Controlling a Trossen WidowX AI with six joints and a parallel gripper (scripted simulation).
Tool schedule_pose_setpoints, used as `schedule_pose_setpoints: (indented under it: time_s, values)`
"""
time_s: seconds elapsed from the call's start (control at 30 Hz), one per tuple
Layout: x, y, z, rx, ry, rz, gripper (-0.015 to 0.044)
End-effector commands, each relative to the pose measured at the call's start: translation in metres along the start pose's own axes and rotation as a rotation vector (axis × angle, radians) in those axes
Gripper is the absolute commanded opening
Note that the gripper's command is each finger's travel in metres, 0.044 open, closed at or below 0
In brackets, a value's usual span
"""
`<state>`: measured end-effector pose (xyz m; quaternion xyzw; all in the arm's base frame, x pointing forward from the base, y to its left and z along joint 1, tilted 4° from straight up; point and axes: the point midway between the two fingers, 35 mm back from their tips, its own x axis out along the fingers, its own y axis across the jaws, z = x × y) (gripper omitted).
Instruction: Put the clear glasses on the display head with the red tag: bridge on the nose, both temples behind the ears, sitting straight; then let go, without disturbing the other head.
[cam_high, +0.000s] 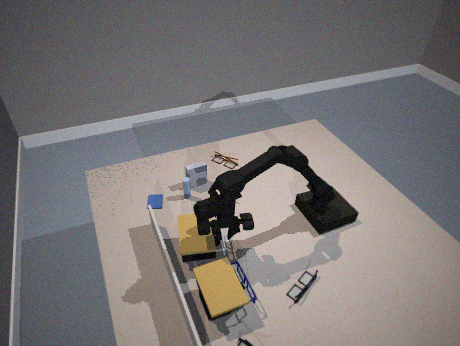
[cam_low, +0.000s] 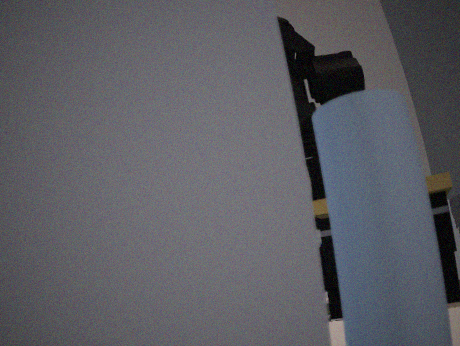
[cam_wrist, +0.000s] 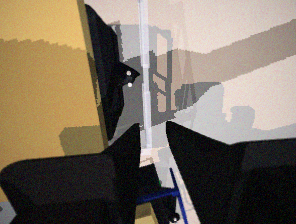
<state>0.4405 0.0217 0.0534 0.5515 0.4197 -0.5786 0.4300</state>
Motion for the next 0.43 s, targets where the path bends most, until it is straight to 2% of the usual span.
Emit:
schedule_pose_setpoints:
  time_s: [0.0,0.4]
  values:
    - [-0.005,-0.018,-0.001,-0.002,0.004,-0.011,0.0107]
    - [-0.017,-0.053,-0.001,-0.002,0.004,-0.014,0.0107]
